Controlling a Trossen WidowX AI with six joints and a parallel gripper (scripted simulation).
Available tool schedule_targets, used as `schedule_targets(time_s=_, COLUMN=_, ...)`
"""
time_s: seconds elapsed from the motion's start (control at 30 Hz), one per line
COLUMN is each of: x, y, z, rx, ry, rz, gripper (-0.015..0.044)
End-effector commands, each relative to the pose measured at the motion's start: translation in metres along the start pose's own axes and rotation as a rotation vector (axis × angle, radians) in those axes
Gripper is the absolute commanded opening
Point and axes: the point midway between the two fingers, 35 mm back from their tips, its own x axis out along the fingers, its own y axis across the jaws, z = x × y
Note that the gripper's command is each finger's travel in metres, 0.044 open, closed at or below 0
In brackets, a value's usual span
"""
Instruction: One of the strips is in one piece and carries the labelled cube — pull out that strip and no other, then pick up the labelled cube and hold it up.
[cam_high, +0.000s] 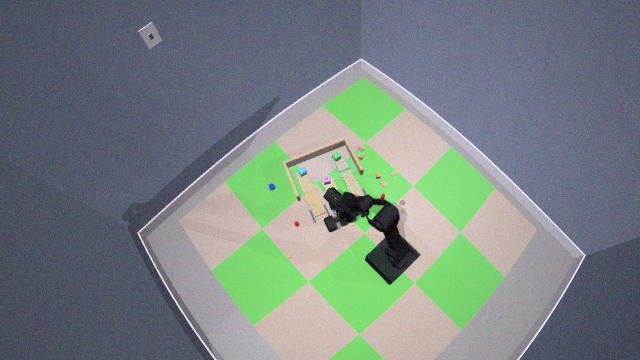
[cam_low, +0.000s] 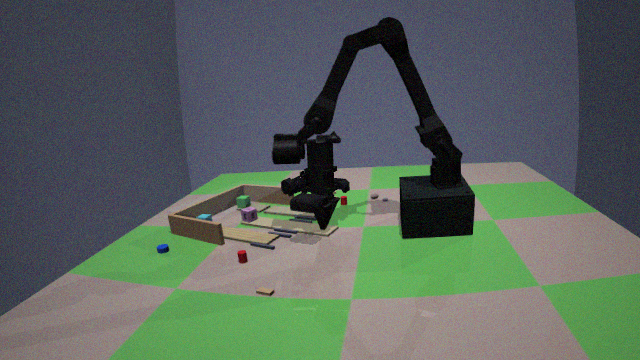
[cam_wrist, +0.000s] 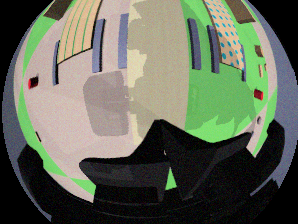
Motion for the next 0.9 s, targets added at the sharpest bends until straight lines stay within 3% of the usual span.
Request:
schedule_targets(time_s=0.0, x=0.004, y=-0.001, z=-0.016, rx=-0.003, ry=0.033, rz=-0.008, gripper=0.0000)
schedule_targets(time_s=0.87, x=0.003, y=0.000, z=-0.050, rx=-0.003, ry=0.035, rz=-0.007, gripper=0.0000)
